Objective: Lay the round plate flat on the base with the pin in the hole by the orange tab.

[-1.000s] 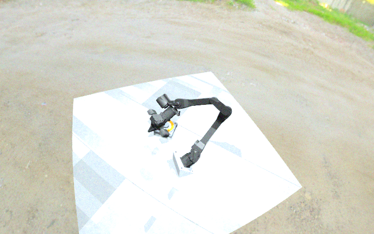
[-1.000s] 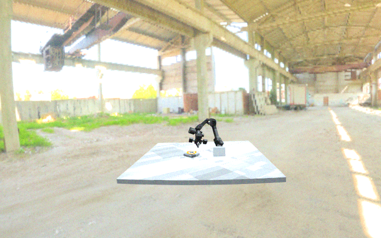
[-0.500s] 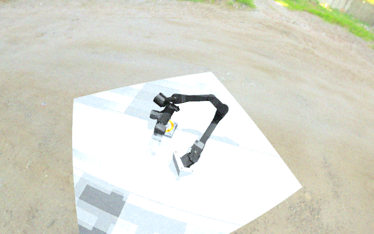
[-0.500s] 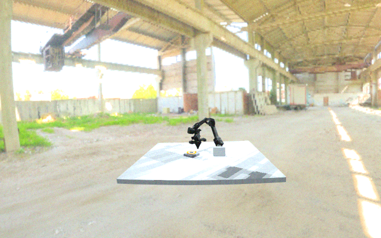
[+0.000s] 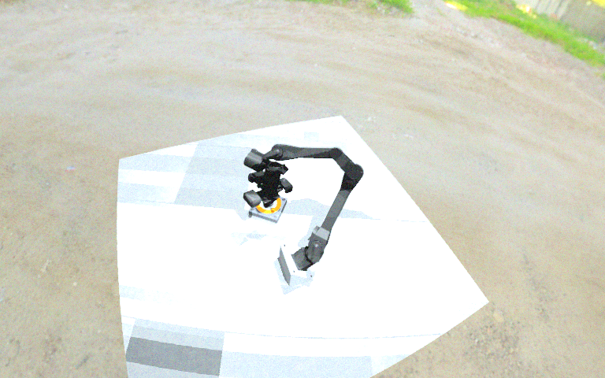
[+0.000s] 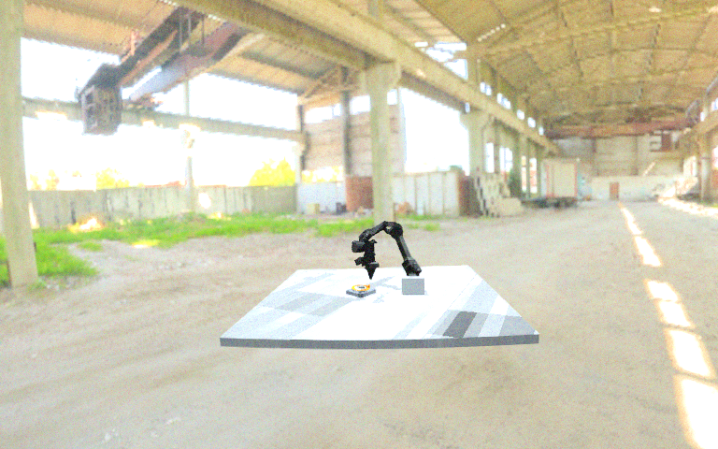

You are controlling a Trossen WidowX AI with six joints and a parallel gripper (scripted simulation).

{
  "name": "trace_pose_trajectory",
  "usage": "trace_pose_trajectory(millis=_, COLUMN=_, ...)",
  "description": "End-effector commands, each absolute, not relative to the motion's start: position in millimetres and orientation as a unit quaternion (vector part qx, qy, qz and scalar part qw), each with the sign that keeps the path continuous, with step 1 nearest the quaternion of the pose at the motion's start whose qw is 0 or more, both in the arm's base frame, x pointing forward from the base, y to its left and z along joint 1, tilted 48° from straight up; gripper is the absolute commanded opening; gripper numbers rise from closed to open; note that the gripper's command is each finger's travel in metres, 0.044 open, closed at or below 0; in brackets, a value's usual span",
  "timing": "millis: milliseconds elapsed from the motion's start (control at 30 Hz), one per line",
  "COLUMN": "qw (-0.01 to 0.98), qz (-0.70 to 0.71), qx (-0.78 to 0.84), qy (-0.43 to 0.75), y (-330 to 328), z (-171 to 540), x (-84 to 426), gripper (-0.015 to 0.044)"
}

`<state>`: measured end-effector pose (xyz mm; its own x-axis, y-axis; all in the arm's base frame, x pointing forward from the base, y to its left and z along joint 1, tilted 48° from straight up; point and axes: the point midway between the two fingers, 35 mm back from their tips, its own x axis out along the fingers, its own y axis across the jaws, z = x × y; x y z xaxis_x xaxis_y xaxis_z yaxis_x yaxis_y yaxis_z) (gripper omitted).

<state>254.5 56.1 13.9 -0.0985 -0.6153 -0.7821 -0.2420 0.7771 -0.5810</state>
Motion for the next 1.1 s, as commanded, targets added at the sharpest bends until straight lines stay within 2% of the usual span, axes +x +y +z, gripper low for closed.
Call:
trace_pose_trajectory(millis=0, qw=0.624, qz=-0.302, qx=-0.258, qy=0.673, y=46.7, z=23.8, x=264.1, gripper=0.0)
trace_pose_trajectory(millis=1067, qw=0.624, qz=-0.303, qx=-0.259, qy=0.672, y=7.3, z=-4.1, x=258.3, gripper=0.0)
